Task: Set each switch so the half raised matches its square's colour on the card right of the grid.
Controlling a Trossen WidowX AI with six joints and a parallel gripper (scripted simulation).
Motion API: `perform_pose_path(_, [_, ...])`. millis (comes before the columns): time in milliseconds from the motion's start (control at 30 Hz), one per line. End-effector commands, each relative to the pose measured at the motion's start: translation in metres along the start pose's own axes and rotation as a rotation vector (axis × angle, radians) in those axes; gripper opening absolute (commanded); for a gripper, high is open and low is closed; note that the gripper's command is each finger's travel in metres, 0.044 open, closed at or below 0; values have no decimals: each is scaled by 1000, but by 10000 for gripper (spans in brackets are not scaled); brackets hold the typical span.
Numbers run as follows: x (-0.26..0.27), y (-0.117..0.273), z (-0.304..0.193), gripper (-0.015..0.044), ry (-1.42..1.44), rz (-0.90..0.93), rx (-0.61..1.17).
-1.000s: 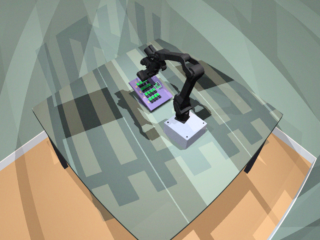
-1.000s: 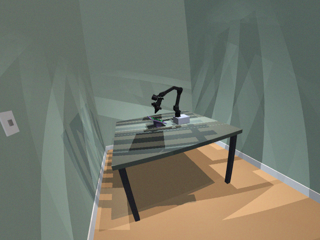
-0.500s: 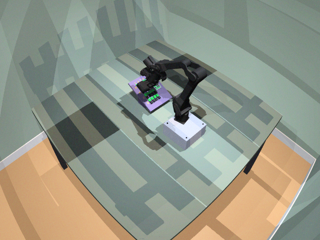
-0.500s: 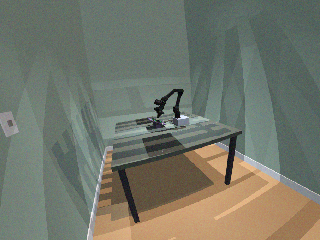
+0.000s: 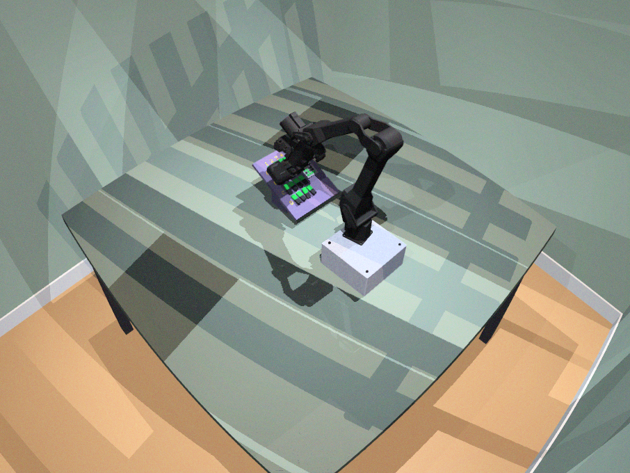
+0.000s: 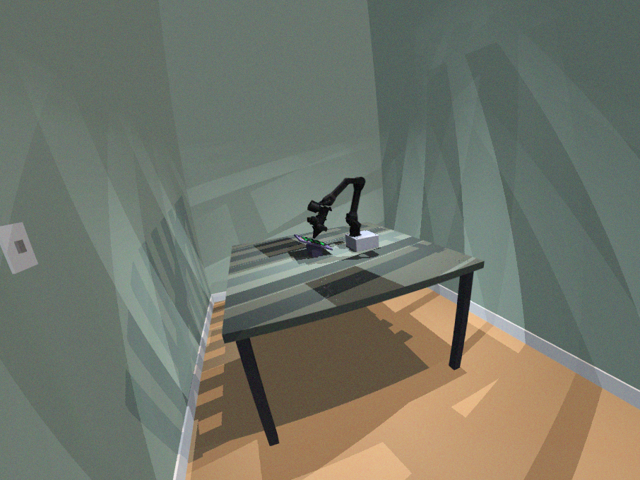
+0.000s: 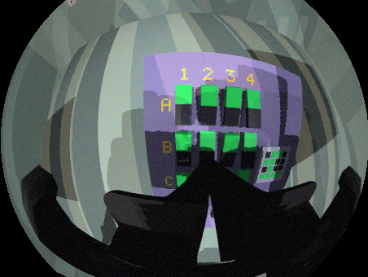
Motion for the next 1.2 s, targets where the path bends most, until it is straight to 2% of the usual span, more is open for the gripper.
perform_pose_path(0, [0,-8,-3,0,-7,-5,13])
perform_pose_path(1167, [0,-12,-3,0,-7,-5,13])
Point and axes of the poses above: the point midway between the two fingers, 35 mm back from their tips, its own y axis back along the fingers, its own x axis across the jaws, z = x × y, the point moved 7 cm from there along y, back along the fingers, and after that the axes turned 3 degrees about -y, right-handed, at the moved point
